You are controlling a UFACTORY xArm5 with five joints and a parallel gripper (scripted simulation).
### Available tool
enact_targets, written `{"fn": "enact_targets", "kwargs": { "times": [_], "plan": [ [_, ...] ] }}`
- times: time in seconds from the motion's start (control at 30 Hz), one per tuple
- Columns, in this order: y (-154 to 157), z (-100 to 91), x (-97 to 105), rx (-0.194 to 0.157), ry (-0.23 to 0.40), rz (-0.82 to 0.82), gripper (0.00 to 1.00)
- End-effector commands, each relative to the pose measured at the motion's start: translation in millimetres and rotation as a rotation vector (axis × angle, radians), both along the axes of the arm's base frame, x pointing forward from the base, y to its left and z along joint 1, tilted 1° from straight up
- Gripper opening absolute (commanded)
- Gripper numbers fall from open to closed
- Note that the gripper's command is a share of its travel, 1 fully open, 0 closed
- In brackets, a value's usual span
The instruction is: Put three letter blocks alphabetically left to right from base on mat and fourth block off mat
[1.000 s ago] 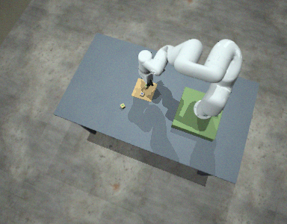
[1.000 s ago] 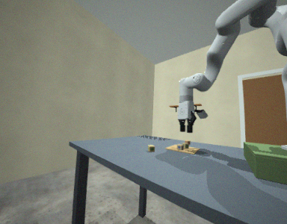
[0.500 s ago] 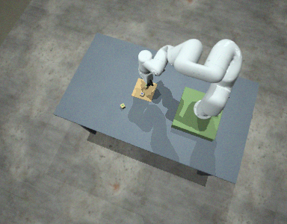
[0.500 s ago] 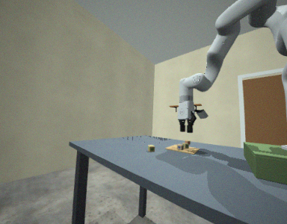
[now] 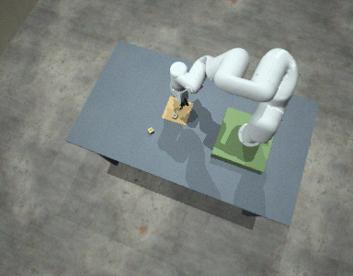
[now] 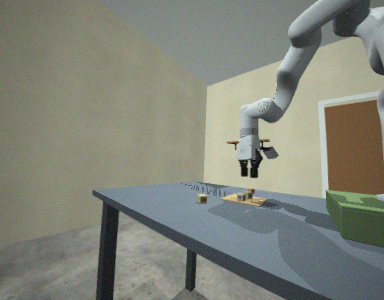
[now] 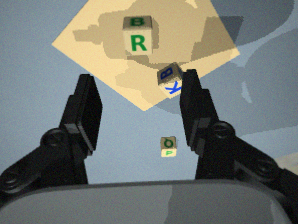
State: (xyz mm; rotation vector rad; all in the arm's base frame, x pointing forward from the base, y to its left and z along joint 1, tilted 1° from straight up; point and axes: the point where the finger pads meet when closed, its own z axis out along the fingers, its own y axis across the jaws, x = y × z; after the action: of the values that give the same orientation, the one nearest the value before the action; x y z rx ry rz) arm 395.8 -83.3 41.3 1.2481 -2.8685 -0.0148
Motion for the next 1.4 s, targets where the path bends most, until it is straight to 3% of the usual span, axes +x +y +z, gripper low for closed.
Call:
{"fn": "enact_targets", "kwargs": {
  "times": [0.0, 0.5, 1.37],
  "plan": [
    [0, 1.0, 1, -0.001, -0.003, 0.0, 0.63],
    [0, -6.1, 1, -0.001, -0.003, 0.0, 0.63],
    [0, -41.1, 1, -0.001, -0.003, 0.0, 0.63]
  ]
}}
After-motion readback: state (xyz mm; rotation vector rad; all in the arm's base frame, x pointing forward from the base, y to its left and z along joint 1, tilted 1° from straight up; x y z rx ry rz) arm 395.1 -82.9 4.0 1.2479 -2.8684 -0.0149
